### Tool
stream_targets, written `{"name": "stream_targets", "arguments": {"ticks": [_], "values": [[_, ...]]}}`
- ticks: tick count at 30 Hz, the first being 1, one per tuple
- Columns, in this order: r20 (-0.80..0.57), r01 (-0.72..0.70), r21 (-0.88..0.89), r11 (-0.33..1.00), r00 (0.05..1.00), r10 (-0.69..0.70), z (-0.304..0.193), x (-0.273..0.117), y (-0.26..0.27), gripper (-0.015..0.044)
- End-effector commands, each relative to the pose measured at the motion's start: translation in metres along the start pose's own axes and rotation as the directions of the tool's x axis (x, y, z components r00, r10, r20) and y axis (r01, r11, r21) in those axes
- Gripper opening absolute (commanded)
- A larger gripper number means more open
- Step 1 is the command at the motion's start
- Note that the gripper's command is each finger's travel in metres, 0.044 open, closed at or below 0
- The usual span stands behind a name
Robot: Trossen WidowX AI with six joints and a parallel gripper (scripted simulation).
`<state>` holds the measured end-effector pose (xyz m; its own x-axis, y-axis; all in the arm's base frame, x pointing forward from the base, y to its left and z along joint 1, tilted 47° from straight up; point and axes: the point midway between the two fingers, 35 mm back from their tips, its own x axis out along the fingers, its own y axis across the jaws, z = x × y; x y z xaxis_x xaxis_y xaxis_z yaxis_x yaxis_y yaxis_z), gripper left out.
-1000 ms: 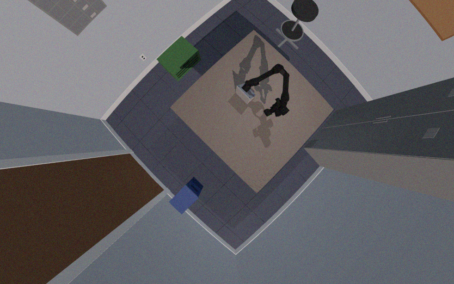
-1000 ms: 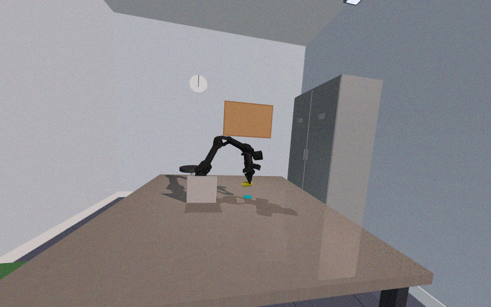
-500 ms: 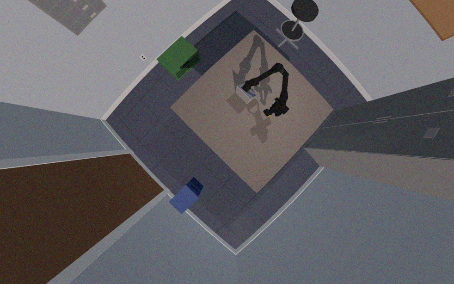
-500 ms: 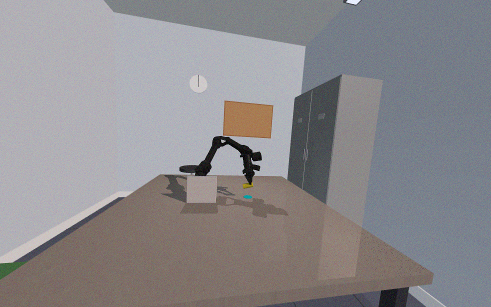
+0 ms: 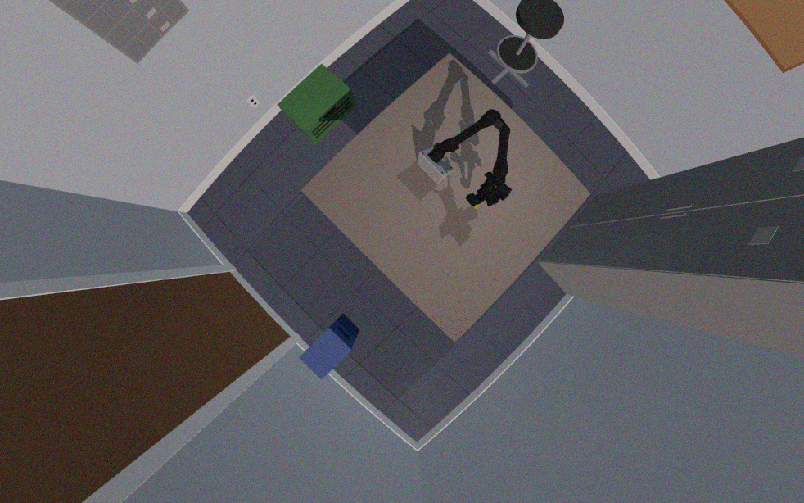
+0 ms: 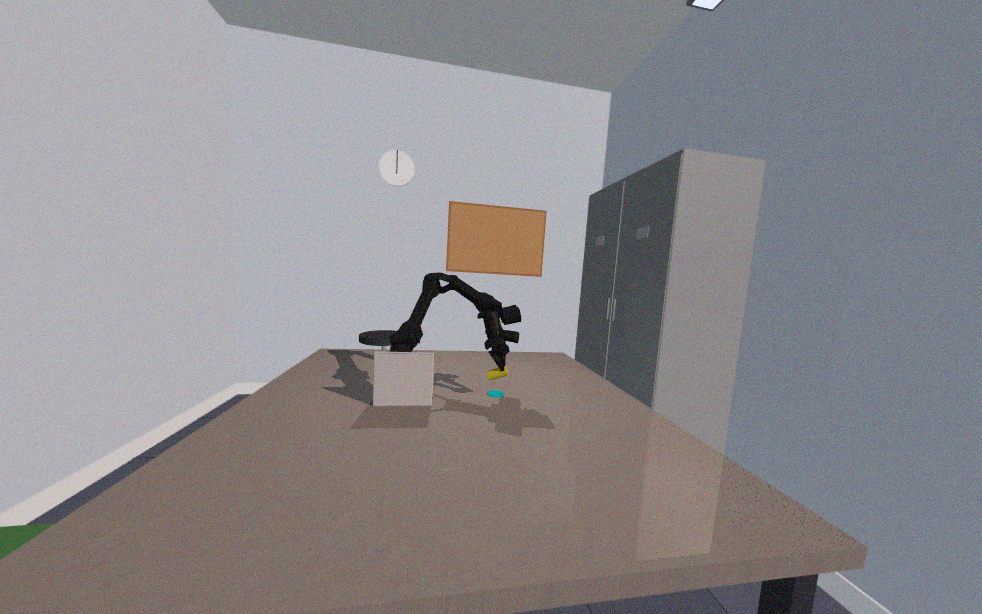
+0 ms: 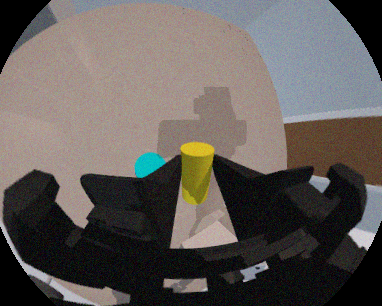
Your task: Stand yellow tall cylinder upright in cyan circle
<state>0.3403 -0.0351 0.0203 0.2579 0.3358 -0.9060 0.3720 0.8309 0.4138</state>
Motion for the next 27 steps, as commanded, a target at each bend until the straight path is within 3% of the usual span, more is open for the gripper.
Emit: {"name": "stream_targets", "arguments": {"ticks": [1,27], "values": [[0.020,0.015,0.002,1.000,1.000,-0.015,-0.0006,0.0010,-0.0007,0.0105],[0.172,0.068,0.014,0.998,0.983,-0.070,0.0018,0.0075,-0.0002,0.0105]]}}
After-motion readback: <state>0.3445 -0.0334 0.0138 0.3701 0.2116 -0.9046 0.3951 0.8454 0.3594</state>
